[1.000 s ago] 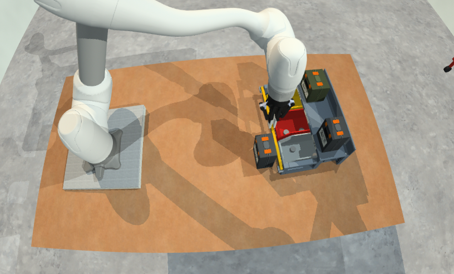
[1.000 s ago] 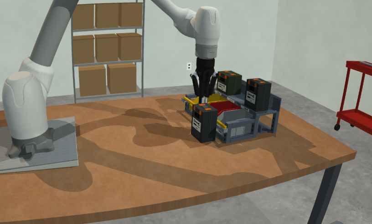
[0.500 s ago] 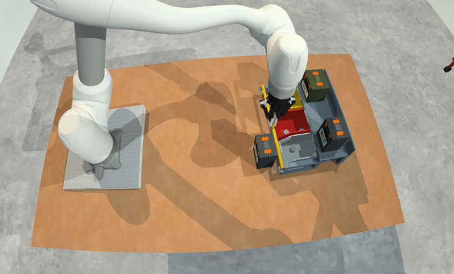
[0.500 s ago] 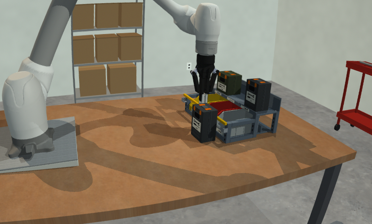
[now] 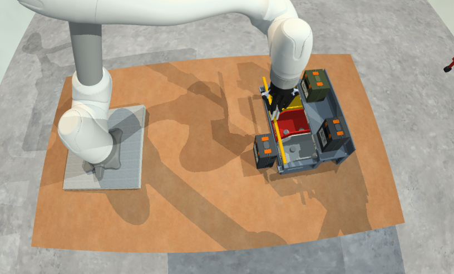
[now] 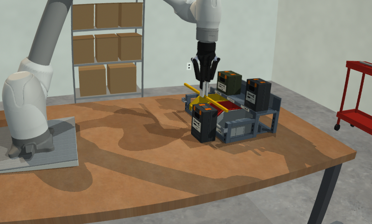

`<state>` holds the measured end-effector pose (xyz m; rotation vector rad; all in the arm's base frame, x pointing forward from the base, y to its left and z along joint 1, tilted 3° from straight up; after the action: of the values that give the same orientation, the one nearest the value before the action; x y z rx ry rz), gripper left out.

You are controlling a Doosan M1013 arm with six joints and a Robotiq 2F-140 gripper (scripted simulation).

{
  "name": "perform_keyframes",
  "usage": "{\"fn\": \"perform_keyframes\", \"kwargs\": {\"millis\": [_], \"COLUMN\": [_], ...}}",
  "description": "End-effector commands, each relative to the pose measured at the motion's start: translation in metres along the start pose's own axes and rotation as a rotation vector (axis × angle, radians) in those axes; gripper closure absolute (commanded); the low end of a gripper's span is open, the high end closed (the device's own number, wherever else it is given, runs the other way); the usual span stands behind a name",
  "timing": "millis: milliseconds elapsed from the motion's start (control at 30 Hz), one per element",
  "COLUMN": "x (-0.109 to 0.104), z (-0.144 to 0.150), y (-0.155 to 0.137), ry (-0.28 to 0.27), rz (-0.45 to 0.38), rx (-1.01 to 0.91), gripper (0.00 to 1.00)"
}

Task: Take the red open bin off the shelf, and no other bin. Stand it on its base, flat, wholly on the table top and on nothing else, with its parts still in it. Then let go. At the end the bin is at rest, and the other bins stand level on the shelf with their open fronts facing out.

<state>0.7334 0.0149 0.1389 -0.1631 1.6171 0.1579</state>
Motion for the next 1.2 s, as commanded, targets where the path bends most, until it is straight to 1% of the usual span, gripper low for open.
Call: {"fn": "perform_keyframes", "kwargs": {"millis": [0,200,367,767,933,1167], "x": [-0.003,-0.003,-0.038,-0.038,-0.028,-0.028], "z": [-0.001,-0.001,-0.001,-0.001,-0.001,-0.001], "y": [0.0,0.0,0.0,0.0,0.0,0.0], "ry": [0.0,0.0,0.0,0.0,0.0,0.0], "rz": [0.0,0.0,0.0,0.0,0.0,0.0], "rx": [0.0,0.0,0.0,0.0,0.0,0.0], "gripper": [1.0,1.0,1.0,1.0,1.0,1.0]}}
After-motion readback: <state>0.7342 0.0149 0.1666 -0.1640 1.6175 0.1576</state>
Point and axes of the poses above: the point where the finger pads meet when closed, its own x axis out along the fingers, its own z axis across the jaws, y = z × x, the point moved 3 cm from there along -x, back along the fingers, and after that the axes turned 10 degrees about -x, right-handed, at the moved point
